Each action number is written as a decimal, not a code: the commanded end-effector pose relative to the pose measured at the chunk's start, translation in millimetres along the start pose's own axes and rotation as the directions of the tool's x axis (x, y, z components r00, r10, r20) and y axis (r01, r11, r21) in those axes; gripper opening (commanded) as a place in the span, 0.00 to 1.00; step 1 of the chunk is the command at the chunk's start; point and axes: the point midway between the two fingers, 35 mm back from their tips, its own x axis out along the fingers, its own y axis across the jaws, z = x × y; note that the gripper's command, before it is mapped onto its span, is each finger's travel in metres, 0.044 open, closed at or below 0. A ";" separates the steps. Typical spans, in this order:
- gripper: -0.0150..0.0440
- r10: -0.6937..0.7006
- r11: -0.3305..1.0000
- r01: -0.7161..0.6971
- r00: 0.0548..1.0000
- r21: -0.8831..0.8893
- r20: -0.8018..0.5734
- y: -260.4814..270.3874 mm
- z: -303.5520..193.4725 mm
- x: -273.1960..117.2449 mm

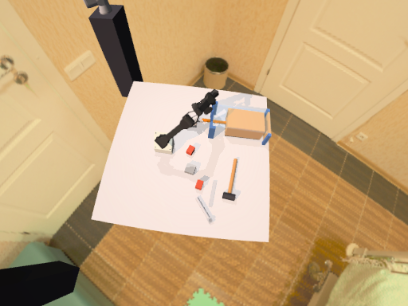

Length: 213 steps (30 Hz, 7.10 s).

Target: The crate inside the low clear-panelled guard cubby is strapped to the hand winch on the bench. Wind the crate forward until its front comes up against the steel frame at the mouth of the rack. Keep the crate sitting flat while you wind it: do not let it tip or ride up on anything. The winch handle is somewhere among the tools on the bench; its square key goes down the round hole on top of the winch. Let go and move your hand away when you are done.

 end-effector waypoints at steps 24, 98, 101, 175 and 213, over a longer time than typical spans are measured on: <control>0.25 -0.012 1.000 0.012 1.000 -0.014 -0.019 -19.5 -39.4 18.2; 0.25 -0.017 1.000 0.017 1.000 -0.018 -0.023 -109.6 -76.1 33.5; 0.25 -0.017 1.000 0.017 1.000 -0.018 -0.023 -114.0 -75.6 33.4; 0.25 -0.023 1.000 0.023 1.000 -0.018 -0.019 -191.3 -21.8 10.5; 0.25 -0.024 1.000 0.024 1.000 -0.016 -0.014 -196.1 39.2 -15.7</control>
